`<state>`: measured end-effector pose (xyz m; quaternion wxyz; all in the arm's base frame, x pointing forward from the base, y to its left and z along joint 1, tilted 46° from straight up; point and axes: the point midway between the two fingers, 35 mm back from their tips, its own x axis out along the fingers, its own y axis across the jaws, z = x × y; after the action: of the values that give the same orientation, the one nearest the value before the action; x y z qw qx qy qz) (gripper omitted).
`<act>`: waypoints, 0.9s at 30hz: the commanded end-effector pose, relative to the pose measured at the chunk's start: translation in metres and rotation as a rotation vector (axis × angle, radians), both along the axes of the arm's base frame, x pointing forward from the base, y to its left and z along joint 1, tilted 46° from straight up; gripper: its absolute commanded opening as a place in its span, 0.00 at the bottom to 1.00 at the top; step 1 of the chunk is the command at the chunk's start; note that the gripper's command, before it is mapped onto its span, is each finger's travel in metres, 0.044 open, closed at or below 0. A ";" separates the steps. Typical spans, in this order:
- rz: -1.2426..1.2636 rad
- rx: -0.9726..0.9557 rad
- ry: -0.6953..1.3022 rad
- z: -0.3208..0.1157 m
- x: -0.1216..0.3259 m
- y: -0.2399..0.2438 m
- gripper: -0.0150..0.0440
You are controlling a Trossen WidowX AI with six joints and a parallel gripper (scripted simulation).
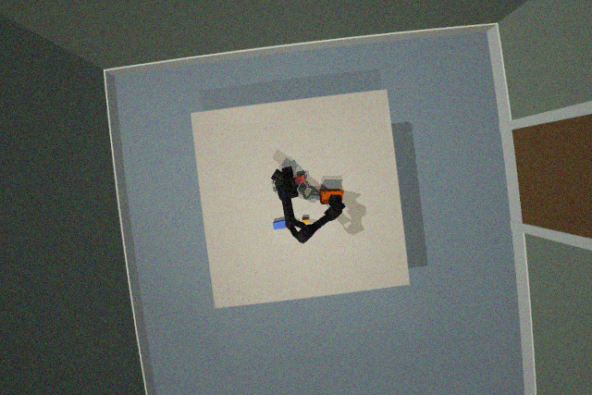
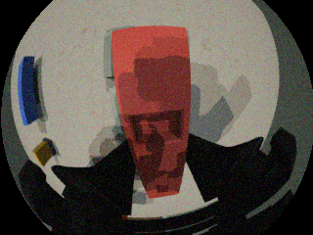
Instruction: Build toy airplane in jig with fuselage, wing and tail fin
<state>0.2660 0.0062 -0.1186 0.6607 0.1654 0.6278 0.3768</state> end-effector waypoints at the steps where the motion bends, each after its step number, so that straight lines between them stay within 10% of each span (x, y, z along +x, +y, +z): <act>1: -0.008 0.004 0.008 -0.002 -0.001 0.001 0.59; 12: -0.001 0.001 0.002 -0.001 -0.001 0.000 0.31; 27: -0.001 0.001 0.002 -0.001 -0.001 0.000 0.97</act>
<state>0.2649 0.0067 -0.1196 0.6596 0.1672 0.6287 0.3764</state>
